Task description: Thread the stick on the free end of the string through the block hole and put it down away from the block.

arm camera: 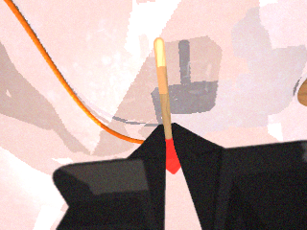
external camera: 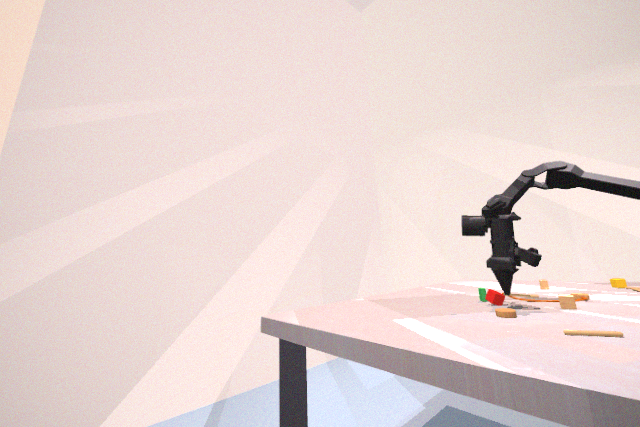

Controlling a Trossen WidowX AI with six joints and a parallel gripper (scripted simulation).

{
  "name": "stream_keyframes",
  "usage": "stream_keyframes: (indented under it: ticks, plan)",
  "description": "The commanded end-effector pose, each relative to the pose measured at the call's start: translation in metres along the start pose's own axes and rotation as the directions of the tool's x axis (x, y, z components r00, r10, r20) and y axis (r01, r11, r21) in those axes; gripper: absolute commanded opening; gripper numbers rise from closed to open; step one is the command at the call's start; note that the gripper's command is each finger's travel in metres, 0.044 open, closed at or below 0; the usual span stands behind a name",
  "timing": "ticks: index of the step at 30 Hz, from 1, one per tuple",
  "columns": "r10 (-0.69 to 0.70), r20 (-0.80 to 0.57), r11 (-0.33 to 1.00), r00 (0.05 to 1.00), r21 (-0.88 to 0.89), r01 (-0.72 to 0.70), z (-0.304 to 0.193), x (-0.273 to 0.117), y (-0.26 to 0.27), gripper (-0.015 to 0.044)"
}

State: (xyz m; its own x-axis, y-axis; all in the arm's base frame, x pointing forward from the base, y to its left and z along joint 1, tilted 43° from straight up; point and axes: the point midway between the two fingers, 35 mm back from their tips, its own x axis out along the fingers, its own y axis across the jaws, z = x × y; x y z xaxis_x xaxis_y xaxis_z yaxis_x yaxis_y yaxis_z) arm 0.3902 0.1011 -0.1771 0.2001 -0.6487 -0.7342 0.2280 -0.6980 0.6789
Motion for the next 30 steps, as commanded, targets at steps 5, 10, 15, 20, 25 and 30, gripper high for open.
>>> stream_keyframes:
  ticks: [5,10,15,20,25,30]
  plan:
    - [-0.002,0.026,1.0,1.0,0.0,0.002,0.017,0.009,0.0,0.0]
    - [-0.003,0.027,1.0,1.0,0.001,0.003,0.023,0.009,0.001,0.0]
    - [-0.004,0.029,1.0,1.0,0.001,0.004,0.03,0.009,0.001,0.0]
    - [-0.004,0.031,1.0,1.0,0.0,0.004,0.036,0.009,0.001,0.0]
    - [-0.004,0.031,1.0,1.0,0.001,0.004,0.04,0.009,0.001,0.0]
    - [-0.004,0.03,1.0,1.0,0.0,0.004,0.044,0.009,0.001,0.0]
